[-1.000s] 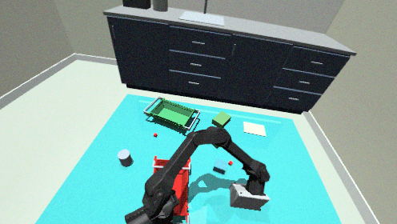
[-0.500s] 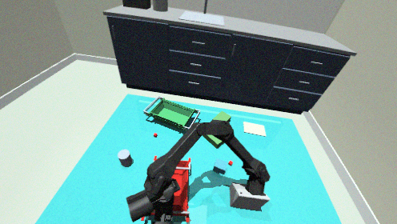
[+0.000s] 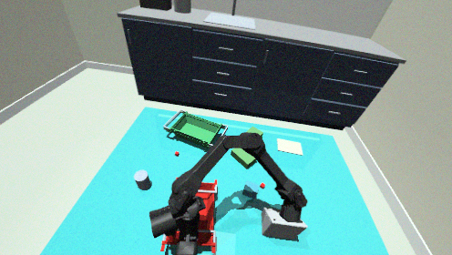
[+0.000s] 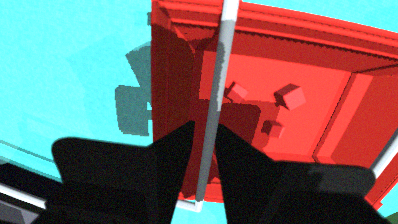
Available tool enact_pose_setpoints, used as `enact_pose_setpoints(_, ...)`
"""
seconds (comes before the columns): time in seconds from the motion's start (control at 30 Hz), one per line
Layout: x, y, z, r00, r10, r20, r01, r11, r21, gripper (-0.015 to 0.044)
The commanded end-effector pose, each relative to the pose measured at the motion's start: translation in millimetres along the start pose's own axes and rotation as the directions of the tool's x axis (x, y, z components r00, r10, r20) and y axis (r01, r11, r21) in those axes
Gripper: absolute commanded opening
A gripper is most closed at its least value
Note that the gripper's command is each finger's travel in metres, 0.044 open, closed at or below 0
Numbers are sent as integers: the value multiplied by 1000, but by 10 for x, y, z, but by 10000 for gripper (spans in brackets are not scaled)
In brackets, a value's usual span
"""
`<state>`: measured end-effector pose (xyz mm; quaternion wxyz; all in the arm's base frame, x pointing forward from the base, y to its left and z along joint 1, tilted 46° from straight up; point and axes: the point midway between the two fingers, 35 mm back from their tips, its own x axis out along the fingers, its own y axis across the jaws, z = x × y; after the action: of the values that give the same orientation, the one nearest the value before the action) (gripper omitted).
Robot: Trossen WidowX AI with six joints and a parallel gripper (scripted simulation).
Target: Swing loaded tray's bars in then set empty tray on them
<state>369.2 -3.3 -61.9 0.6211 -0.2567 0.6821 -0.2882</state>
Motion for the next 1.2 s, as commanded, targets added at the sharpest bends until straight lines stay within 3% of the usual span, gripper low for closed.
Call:
enact_pose_setpoints(0.0,-213,37,18,1000,10,8,-10,1000,1,81)
enact_pose_setpoints(0.17,-402,56,15,1000,10,8,-10,1000,1,81)
enact_pose_setpoints(0.93,-330,57,12,1000,5,12,-5,1000,-9,81)
enact_pose_setpoints(1.03,-330,57,12,1000,5,12,-5,1000,-9,2)
enact_pose_setpoints(1.17,-330,57,12,1000,5,12,-5,1000,-9,0)
